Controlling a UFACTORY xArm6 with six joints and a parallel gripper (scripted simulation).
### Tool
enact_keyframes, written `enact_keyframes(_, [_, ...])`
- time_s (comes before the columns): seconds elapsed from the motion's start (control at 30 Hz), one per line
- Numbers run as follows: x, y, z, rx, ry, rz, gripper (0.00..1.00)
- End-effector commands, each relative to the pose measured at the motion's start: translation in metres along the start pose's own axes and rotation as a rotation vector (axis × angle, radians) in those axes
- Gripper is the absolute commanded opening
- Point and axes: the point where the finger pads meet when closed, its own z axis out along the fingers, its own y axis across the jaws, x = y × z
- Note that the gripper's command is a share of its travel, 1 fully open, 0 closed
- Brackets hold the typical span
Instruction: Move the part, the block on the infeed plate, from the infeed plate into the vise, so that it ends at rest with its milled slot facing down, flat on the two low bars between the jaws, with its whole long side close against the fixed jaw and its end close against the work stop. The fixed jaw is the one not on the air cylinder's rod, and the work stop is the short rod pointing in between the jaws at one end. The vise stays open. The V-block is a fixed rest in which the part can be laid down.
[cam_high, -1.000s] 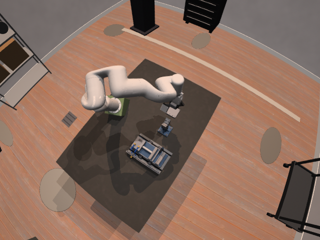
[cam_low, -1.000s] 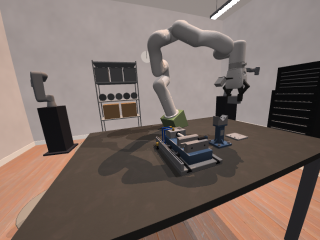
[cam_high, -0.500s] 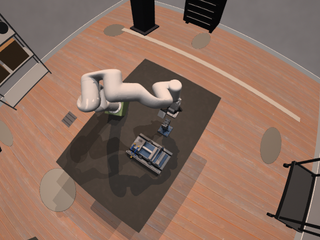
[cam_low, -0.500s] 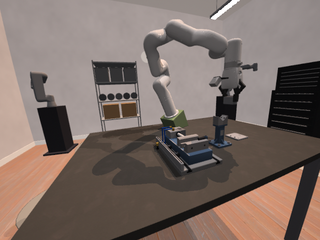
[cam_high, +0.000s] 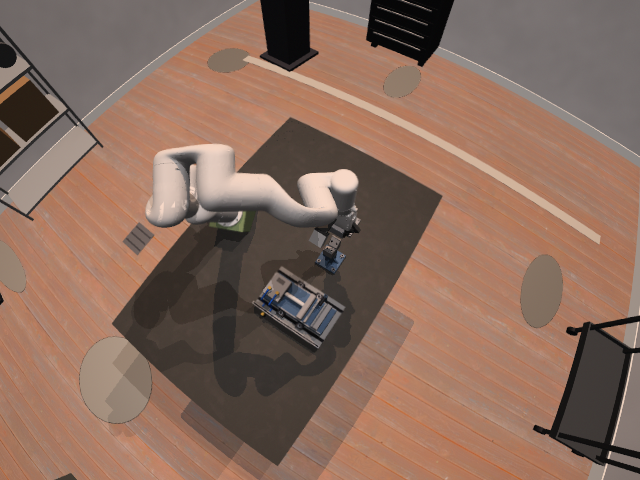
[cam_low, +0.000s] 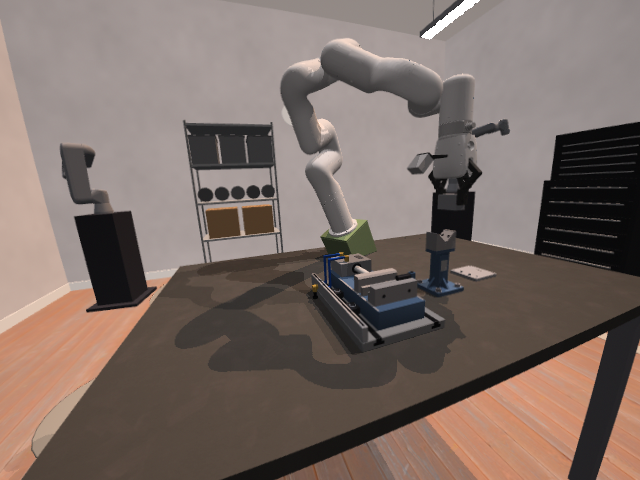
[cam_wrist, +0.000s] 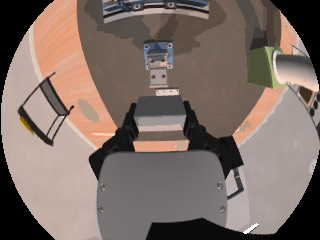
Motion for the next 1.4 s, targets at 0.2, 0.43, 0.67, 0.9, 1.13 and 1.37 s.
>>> enact_keyframes(0.2, [0.016,-0.002,-0.001,0.004,-0.002,0.003,0.00])
enact_keyframes(0.43, [0.024,-0.002,-0.001,0.004,-0.001,0.003,0.00])
enact_keyframes(0.67, [0.026,-0.002,-0.001,0.004,-0.001,0.004,0.00])
enact_keyframes(0.9, [0.027,-0.002,0.000,0.004,-0.001,0.004,0.00])
enact_keyframes(1.13, [0.027,-0.002,0.000,0.004,-0.001,0.004,0.00])
enact_keyframes(1.37, [0.027,-0.002,0.000,0.004,-0.001,0.004,0.00])
